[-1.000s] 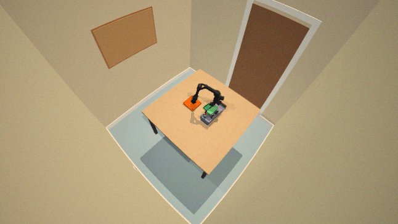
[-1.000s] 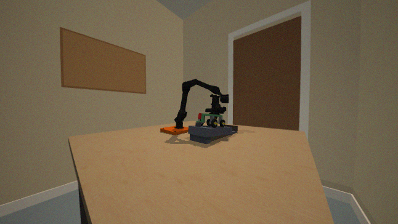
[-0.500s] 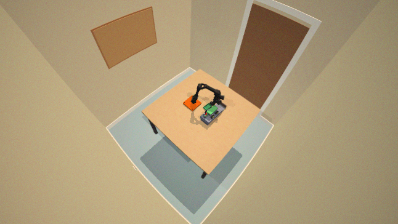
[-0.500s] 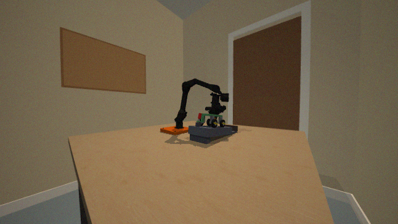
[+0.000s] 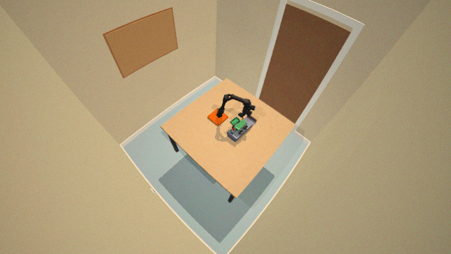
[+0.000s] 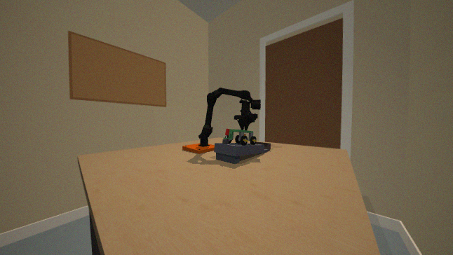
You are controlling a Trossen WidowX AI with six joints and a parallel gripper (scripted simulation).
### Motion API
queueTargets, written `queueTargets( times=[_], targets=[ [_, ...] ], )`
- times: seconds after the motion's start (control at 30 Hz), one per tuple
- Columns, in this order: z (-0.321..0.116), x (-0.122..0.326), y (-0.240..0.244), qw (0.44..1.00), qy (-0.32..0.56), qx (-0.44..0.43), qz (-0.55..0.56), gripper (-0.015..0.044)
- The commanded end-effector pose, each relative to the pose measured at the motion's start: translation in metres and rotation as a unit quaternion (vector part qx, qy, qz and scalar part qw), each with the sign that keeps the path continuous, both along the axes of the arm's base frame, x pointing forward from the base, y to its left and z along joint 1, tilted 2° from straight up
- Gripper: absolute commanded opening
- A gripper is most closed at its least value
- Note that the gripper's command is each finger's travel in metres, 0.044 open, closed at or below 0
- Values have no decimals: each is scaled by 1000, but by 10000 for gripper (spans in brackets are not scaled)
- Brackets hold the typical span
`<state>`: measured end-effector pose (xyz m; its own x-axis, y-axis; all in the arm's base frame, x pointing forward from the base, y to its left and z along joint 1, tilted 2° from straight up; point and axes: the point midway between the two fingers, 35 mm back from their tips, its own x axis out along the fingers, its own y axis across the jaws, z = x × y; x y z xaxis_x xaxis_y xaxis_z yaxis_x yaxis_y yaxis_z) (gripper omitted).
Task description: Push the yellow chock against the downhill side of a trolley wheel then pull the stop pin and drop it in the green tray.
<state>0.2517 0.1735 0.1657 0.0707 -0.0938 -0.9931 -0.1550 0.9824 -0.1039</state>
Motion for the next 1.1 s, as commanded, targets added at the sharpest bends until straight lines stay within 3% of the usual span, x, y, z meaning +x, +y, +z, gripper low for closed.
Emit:
queueTargets(
  times=[0.0, 0.03, 0.17, 0.63, 1.07],
  targets=[
    [-1, 0, 0, 1000, 1, -1, 0, 269],
    [-1, 0, 0, 1000, 1, -1, 0, 295],
    [6, 3, 3, 998, -20, 14, 58, 190],
    [27, 41, -48, 953, -29, -37, 299, 190],
    [40, 63, -116, 865, 26, -101, 491, 190]
  ],
)
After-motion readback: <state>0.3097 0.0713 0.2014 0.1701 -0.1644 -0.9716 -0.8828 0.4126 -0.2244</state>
